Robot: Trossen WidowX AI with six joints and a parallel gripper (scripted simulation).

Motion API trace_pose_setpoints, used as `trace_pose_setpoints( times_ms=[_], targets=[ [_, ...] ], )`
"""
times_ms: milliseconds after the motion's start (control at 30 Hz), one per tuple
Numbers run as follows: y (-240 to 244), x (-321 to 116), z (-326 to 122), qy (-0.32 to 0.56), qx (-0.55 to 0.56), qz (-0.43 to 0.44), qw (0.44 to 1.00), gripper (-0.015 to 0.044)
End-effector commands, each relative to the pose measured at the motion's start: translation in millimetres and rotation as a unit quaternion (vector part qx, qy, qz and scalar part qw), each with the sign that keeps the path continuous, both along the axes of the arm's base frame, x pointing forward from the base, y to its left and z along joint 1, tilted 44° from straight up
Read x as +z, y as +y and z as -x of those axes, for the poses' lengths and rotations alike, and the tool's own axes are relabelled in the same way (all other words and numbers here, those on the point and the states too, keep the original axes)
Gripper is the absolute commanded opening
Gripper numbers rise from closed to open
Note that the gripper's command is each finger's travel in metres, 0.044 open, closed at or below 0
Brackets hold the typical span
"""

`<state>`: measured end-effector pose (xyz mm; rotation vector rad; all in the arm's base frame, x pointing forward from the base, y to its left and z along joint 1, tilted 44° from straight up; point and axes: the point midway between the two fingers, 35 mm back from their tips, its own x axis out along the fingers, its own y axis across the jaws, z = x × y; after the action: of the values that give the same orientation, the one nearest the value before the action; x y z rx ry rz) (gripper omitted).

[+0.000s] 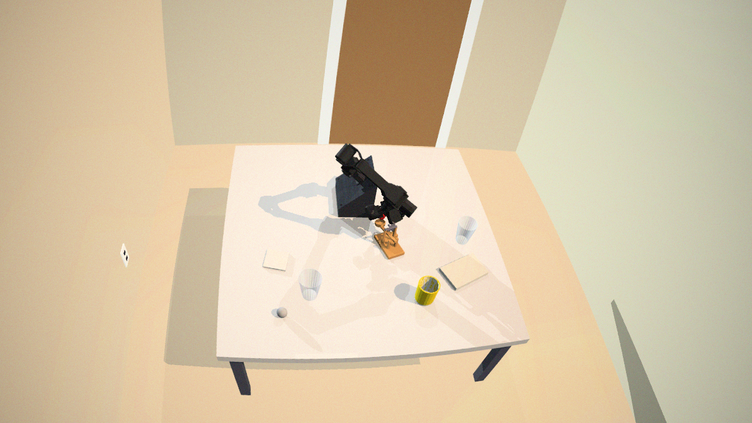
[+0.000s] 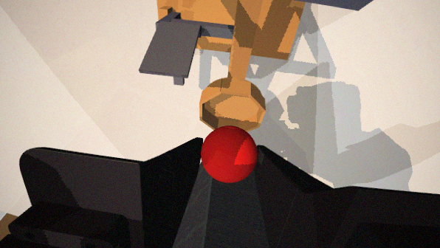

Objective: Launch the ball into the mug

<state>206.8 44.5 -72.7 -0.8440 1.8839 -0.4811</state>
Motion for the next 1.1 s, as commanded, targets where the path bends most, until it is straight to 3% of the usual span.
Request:
trace_pose_setpoints(
  times_ms=[0,667,1067],
  targets=[
    [-7,-6,3,0.006,0.000,0.004,1.000,0.0000],
    [-12,-13,1,0.002,-0.001,0.002,1.000,0.0000],
    [4,2,-2,0.003,0.000,0.001,1.000,0.0315]
  ],
)
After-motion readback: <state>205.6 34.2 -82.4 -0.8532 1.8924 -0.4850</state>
